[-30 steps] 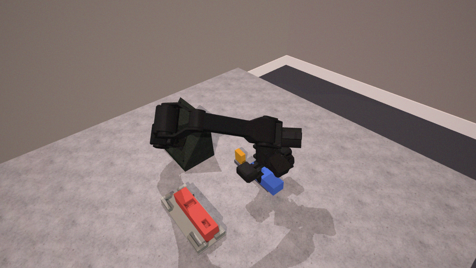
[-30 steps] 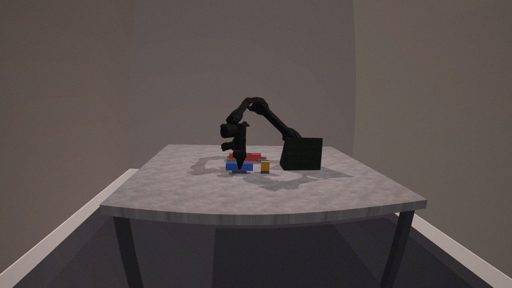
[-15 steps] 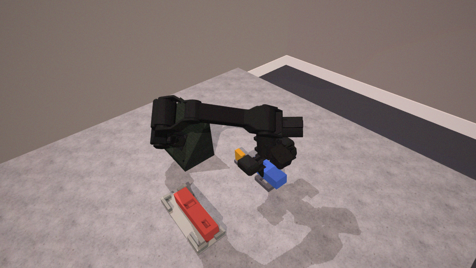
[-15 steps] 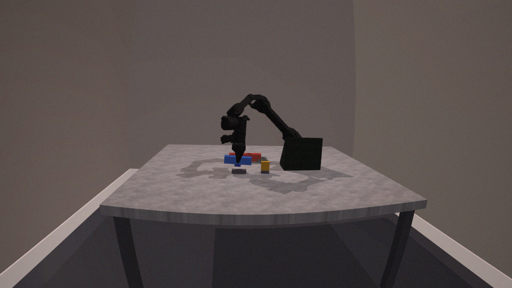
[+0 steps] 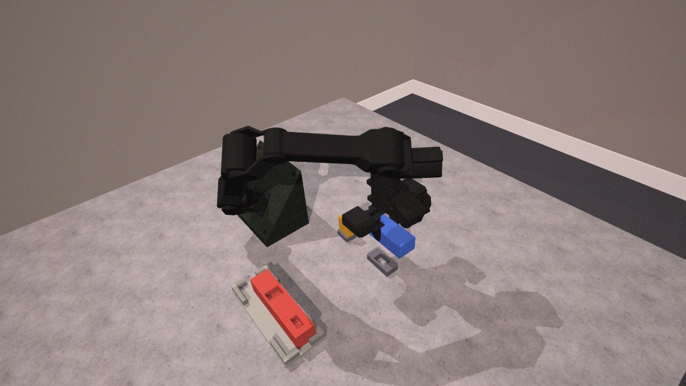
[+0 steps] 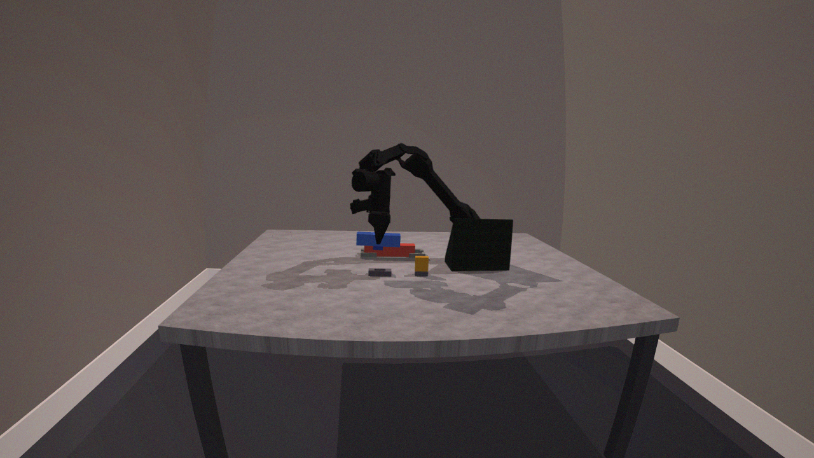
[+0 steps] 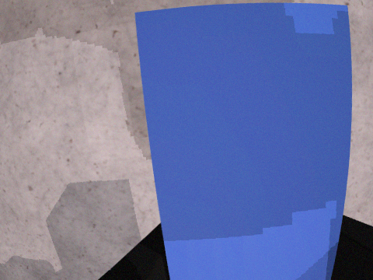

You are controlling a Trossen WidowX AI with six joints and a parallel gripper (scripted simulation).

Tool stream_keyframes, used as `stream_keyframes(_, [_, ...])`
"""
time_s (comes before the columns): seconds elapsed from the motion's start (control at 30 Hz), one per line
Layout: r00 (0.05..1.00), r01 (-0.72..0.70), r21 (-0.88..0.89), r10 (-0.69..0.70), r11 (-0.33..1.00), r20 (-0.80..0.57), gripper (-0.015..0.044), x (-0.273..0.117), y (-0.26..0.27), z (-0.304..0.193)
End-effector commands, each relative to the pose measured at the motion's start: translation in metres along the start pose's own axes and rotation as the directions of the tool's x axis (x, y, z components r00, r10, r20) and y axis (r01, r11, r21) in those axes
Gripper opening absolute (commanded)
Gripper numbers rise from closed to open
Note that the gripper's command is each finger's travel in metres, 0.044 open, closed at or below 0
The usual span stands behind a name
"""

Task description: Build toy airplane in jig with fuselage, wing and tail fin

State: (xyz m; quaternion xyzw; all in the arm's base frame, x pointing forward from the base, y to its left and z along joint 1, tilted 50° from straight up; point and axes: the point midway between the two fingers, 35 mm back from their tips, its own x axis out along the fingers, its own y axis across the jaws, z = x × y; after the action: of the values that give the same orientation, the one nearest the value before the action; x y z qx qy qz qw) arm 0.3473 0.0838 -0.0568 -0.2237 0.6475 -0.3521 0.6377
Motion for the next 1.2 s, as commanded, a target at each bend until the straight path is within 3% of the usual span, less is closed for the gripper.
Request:
stream_keyframes(0.0, [1.0,-0.001,0.001,0.001,1.0,-0.006,0.0,-0.012,0.001,-0.001])
stream_keyframes(0.5, [1.0,0.012,0.009,-0.012,1.0,-0.026,0.0,-0.049,-0.006,-0.006])
stream_keyframes(1.17, [1.0,0.011,0.355,-0.002,0.935,-0.026,0.0,-0.047,-0.071,0.001])
